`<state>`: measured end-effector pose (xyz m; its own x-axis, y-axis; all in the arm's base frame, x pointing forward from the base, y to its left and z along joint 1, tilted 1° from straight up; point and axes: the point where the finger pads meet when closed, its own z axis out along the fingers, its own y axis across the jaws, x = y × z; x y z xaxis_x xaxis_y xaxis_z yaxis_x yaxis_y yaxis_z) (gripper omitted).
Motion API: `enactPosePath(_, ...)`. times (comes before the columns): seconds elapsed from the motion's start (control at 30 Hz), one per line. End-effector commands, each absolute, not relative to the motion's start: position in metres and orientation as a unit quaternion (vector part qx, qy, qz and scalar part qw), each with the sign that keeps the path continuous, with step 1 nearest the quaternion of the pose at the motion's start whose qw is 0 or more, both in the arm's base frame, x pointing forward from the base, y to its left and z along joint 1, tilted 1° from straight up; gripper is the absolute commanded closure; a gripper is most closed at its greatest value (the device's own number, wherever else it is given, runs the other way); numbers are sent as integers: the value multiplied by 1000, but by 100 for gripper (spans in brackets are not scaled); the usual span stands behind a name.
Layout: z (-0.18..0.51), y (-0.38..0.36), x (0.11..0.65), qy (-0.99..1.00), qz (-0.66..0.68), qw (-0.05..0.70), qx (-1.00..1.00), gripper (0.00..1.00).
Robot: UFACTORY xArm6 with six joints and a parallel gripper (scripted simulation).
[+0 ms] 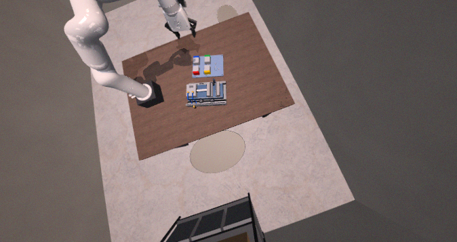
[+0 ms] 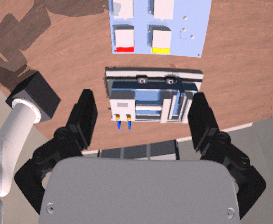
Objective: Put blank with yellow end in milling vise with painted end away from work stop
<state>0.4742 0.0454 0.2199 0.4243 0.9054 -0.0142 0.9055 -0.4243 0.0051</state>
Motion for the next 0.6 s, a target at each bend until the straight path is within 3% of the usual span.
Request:
enactPosePath(0.0, 220, 45, 475, 536, -3, 7, 844, 0)
enactPosePath(0.57, 217, 44, 475, 621, -4, 6, 784, 0)
